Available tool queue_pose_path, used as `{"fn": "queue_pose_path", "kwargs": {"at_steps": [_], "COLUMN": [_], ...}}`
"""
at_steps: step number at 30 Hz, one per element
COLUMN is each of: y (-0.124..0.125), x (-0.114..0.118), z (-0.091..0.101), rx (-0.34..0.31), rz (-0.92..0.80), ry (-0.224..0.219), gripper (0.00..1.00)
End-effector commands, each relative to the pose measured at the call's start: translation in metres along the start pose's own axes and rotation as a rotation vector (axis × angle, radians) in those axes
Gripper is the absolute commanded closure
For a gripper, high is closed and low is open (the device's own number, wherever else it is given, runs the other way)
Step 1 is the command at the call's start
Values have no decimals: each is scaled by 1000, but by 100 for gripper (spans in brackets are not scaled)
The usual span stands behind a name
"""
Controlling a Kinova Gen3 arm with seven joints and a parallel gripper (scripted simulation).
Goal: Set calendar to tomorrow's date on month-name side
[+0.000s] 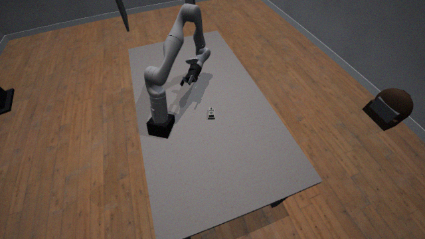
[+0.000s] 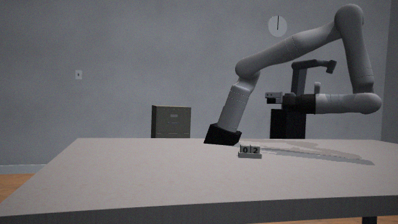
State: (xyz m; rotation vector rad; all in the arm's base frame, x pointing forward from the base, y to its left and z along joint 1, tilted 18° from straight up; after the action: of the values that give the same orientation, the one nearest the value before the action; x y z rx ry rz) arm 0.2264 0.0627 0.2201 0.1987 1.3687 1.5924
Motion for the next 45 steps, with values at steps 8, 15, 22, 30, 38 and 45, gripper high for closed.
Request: {"fn": "queue_pose_path", "kwargs": {"at_steps": [8,15,22,30,38,45], "y": [0,0,0,-3,-10,-25], "x": [0,0,-1,-3,-5,-12], "z": [0,0,-2,-22,-38,-47], "rx": [-1,-1,-1,2,14,41], "rz": [0,0,-11,-146,-349,-620], "ry": [0,0,-19,-246,-536,-863], "gripper": [0,0,0,0,0,0]}}
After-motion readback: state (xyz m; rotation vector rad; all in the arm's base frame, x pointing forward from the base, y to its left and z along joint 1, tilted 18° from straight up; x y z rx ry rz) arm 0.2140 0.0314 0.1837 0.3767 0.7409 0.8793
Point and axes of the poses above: the point where the finger pads meet when closed, its own z axis back along the fingers, its own x axis across the jaws, y = z × x, the point moved 6 cm from there along z, back along the fingers, and after that the axes turned 7 degrees about -z, right-handed, at the moved point
